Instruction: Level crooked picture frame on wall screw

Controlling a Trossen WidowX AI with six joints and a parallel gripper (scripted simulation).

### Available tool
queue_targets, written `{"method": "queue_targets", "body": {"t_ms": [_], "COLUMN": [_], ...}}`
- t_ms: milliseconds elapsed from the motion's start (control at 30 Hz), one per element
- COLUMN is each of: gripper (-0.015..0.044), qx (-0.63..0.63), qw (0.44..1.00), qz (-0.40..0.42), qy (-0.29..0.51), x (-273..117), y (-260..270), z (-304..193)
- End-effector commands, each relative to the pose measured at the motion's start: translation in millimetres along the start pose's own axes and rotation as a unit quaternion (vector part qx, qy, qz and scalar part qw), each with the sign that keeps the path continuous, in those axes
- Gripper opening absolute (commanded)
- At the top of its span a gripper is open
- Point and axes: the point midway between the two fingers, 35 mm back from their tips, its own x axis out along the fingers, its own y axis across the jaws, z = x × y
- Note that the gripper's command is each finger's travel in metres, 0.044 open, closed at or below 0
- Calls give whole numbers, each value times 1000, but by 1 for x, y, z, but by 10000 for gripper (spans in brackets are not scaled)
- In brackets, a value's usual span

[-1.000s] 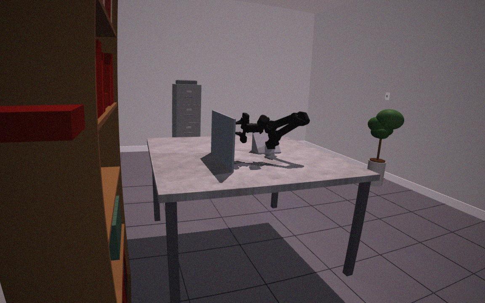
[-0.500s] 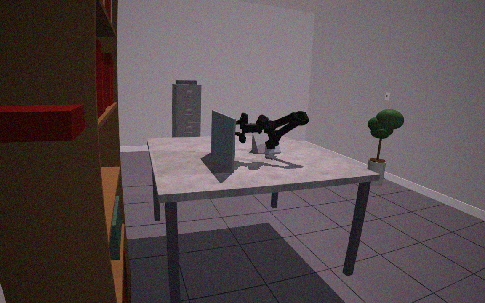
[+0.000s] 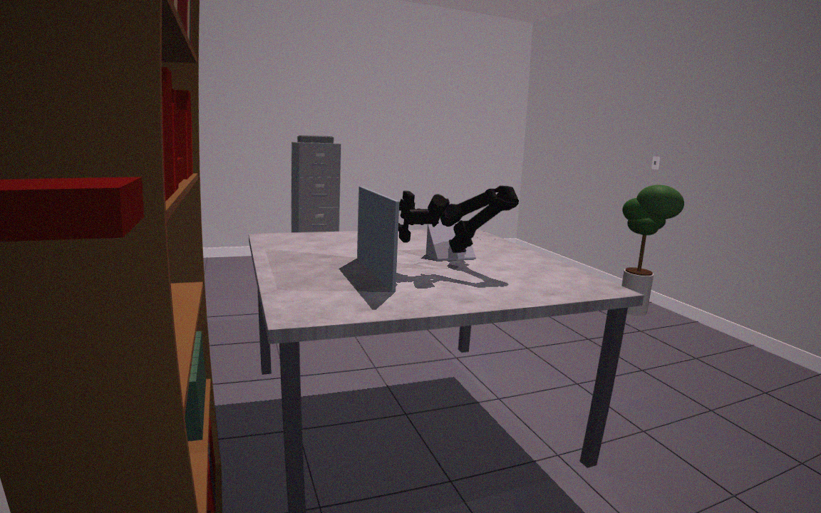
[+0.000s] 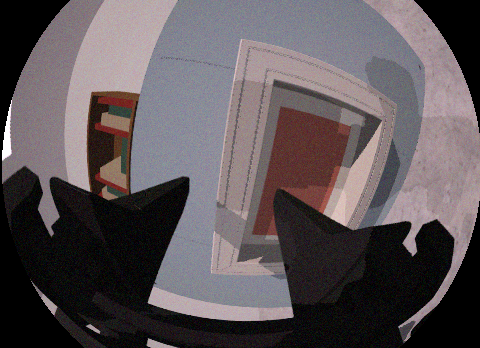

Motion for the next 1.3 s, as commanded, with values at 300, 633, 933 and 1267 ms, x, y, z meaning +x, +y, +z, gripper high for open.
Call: {"method": "queue_targets", "body": {"t_ms": [300,633,933,1267], "gripper": [260,260,260,260], "qx": [2,2,2,2], "qw": [1000,1000,1000,1000], "qz": [-1,-1,-1,-1], "qy": [2,2,2,2], "x": [11,11,11,12], "y": [-1,-1,-1,-1], "z": [0,0,0,-1]}}
